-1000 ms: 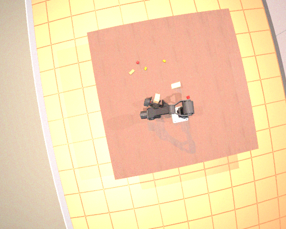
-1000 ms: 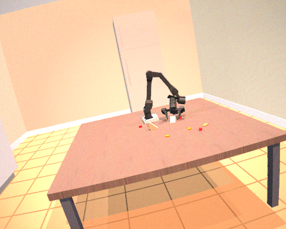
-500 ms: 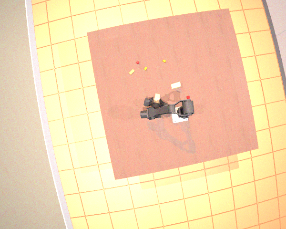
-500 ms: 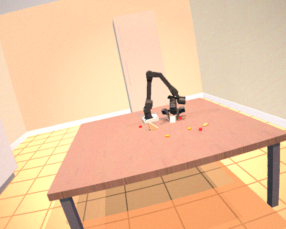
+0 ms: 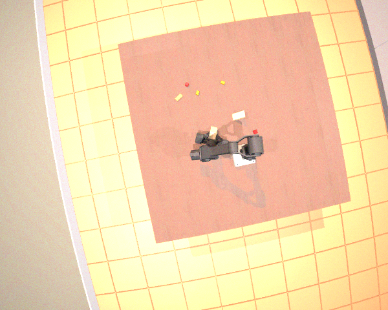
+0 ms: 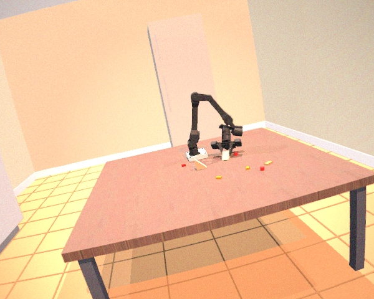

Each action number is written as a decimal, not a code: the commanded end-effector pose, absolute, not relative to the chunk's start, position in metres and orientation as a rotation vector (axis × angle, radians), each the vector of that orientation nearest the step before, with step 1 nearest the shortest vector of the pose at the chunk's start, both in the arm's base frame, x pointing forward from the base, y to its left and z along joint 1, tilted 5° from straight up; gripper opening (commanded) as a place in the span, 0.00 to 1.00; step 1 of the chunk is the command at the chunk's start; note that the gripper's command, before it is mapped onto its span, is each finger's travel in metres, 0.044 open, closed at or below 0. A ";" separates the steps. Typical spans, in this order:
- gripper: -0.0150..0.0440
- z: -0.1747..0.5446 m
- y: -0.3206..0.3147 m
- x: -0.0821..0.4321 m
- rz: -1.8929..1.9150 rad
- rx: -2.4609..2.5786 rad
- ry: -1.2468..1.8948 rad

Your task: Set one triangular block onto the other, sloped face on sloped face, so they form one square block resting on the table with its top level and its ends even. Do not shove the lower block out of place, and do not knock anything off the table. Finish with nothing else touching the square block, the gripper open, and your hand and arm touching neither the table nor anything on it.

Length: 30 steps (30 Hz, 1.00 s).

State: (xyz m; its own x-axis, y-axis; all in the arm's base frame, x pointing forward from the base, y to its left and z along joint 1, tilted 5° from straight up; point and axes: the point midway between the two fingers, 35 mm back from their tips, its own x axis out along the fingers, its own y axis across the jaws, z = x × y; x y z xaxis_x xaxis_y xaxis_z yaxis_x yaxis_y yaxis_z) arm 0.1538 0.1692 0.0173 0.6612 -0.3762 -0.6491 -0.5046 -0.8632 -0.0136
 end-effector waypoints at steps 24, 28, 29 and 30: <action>0.25 0.115 0.173 0.146 0.982 -2.675 0.715; 0.25 0.112 0.172 0.147 0.952 -2.599 0.750; 0.25 0.111 0.171 0.148 0.939 -2.565 0.764; 0.25 0.111 0.171 0.148 0.926 -2.532 0.778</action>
